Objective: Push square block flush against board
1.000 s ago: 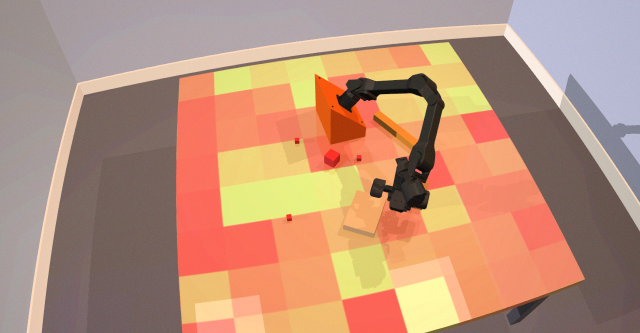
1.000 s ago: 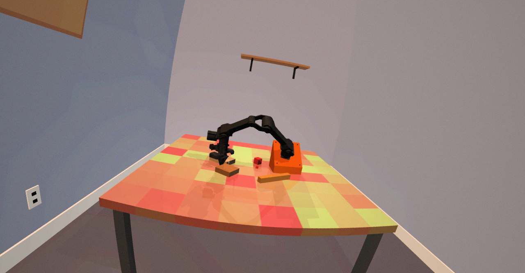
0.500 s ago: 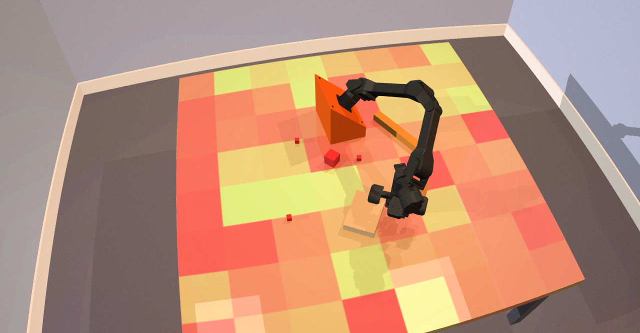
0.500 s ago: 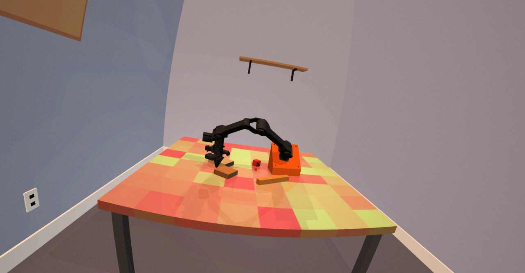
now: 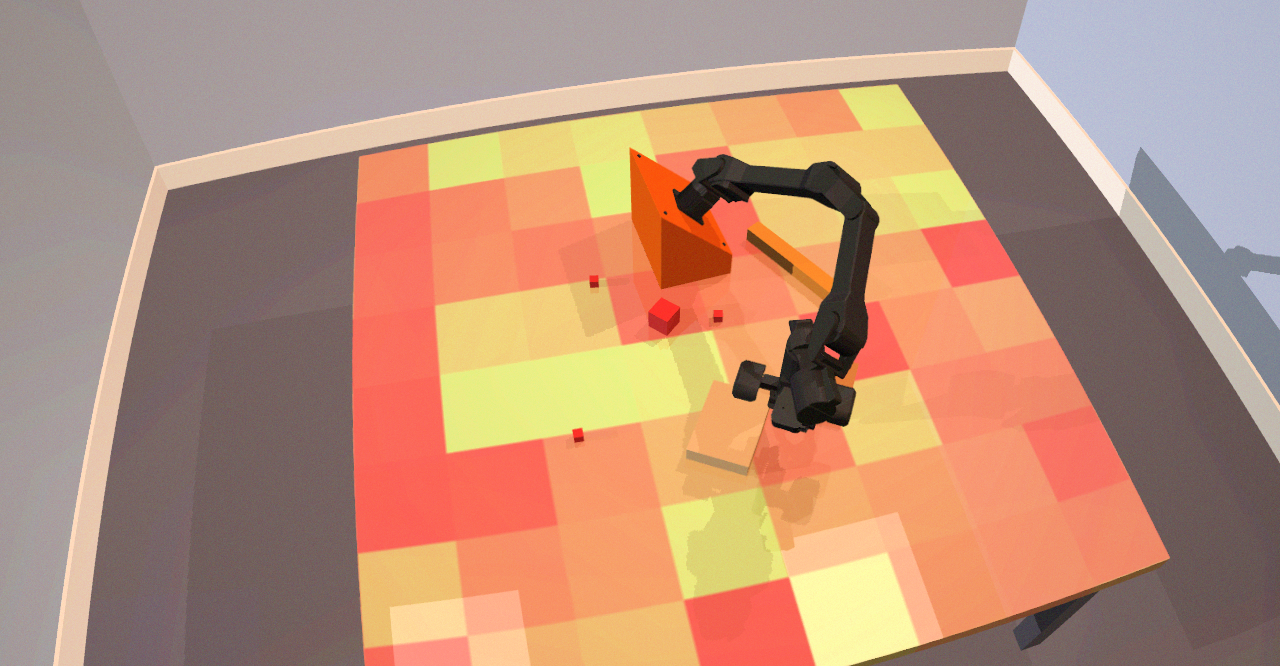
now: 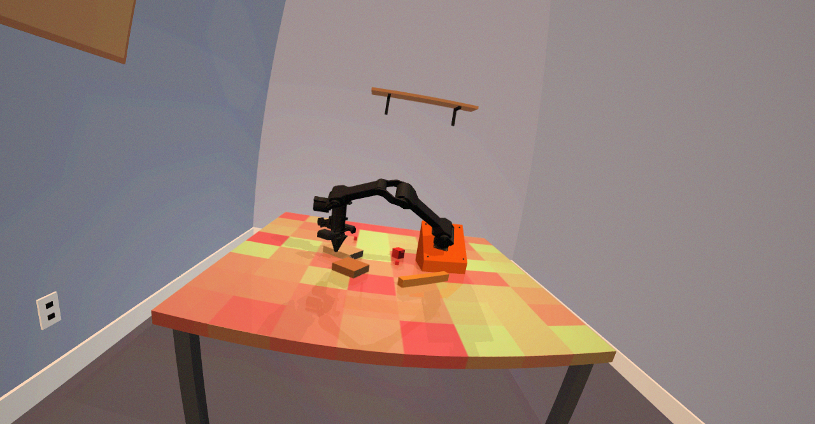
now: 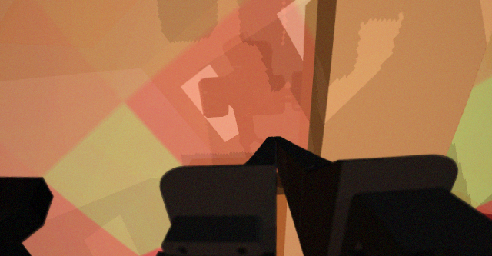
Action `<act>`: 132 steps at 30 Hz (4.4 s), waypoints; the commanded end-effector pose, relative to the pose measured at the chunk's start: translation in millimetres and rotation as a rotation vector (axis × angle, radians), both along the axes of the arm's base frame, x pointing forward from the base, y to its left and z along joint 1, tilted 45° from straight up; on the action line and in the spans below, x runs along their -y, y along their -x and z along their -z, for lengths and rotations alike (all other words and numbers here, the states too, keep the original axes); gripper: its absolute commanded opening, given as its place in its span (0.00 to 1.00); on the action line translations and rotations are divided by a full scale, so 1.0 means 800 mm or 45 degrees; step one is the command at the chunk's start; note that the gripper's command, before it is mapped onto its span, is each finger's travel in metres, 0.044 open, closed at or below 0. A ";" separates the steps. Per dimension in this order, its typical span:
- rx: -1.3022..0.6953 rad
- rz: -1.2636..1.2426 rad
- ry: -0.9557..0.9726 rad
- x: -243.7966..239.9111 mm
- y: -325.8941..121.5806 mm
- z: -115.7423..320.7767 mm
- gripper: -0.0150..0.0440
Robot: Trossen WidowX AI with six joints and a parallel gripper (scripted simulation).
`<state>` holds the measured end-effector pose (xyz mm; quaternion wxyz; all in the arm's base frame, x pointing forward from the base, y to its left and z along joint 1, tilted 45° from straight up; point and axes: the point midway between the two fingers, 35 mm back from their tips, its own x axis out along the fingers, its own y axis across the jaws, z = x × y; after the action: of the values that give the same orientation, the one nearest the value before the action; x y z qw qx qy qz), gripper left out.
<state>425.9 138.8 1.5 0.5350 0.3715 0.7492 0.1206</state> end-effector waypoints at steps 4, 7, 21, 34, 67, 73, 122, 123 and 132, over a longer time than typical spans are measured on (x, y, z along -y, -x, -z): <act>0.036 0.024 -0.003 0.018 -0.010 -0.017 0.25; 0.106 -0.049 -0.015 0.011 -0.008 -0.025 0.25; 0.525 -0.492 -0.094 -0.032 0.004 -0.069 0.25; 0.914 -0.904 -0.174 -0.070 0.021 -0.110 0.25; 1.380 -1.387 -0.283 -0.157 0.060 -0.106 0.25; 1.379 -1.388 -0.282 -0.149 0.063 -0.098 0.25; 1.372 -1.390 -0.280 -0.080 0.106 -0.038 0.25; 1.372 -1.390 -0.280 -0.079 0.108 -0.037 0.25; 1.372 -1.390 -0.281 -0.067 0.119 -0.027 0.25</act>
<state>340.6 196.0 32.9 0.6583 -0.1095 0.4348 0.6046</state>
